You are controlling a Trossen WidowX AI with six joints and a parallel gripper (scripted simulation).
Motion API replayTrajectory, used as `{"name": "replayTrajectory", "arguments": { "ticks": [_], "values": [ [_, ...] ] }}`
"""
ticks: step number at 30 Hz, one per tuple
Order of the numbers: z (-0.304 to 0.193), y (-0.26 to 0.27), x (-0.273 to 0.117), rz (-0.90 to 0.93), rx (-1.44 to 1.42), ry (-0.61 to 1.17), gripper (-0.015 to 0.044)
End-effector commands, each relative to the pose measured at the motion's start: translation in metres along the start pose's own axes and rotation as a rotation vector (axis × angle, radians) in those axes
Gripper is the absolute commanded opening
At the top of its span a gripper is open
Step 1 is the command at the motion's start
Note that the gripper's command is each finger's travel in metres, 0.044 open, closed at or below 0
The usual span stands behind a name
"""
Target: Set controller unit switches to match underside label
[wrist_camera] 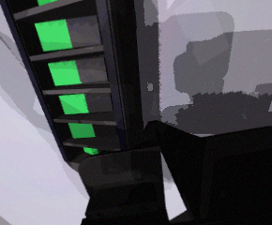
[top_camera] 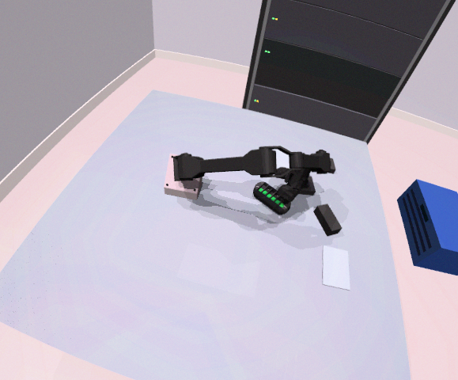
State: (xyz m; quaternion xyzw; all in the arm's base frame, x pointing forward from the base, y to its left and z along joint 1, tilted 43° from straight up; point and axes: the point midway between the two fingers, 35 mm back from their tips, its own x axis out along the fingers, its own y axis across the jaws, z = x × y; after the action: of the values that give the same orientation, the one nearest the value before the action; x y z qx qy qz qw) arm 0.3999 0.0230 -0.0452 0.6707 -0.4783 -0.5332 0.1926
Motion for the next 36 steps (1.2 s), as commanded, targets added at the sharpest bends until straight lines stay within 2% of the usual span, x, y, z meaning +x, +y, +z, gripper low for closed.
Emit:
{"name": "replayTrajectory", "arguments": {
  "ticks": [1, 36],
  "values": [
    [0.0, 0.008, 0.001, 0.004, -0.003, 0.002, 0.0],
    [0.015, 0.044, 0.013, 0.005, -0.004, 0.001, 0.0]
  ]
}}
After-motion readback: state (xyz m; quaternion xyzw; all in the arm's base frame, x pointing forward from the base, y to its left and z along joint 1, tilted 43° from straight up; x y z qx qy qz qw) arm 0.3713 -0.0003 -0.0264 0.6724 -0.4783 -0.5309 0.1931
